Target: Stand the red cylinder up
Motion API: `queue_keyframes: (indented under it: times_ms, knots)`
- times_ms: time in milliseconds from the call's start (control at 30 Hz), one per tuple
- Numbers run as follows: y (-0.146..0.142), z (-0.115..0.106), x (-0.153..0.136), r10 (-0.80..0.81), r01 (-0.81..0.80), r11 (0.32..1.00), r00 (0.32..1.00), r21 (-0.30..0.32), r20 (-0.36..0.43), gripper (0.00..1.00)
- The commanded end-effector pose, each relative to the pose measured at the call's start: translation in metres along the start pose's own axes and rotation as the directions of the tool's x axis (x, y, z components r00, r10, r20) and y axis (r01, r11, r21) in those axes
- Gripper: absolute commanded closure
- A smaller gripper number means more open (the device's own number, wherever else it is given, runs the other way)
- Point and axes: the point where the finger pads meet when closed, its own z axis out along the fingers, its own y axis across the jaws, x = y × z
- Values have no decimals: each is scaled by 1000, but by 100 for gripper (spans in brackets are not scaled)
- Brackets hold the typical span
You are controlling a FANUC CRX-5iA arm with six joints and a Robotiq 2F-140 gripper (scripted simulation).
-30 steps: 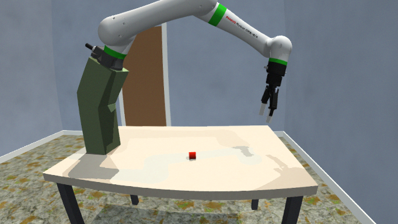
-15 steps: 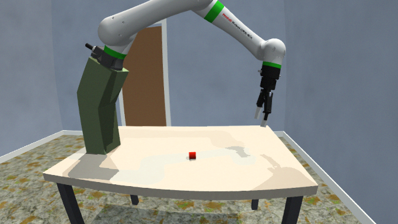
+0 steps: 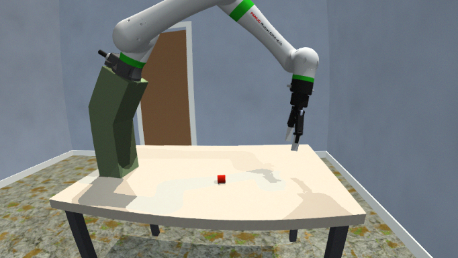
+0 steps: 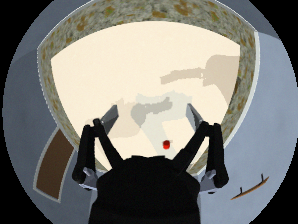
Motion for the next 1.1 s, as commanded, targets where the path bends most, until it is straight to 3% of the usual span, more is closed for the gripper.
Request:
queue_keyframes:
  times_ms: [0,233,300,667,733,1067]
  knots:
    - [2,6,-10,0,0,1000,1000,-2,-16,0]
    - [2,6,-10,0,0,1000,1000,-2,-16,0]
    - [7,18,-38,1,-2,1000,999,-4,-37,0]
    - [7,18,-38,1,-2,1000,999,-4,-37,0]
    - [13,28,-68,3,-3,1000,998,-5,-56,0]
    - [13,28,-68,3,-3,1000,998,-5,-56,0]
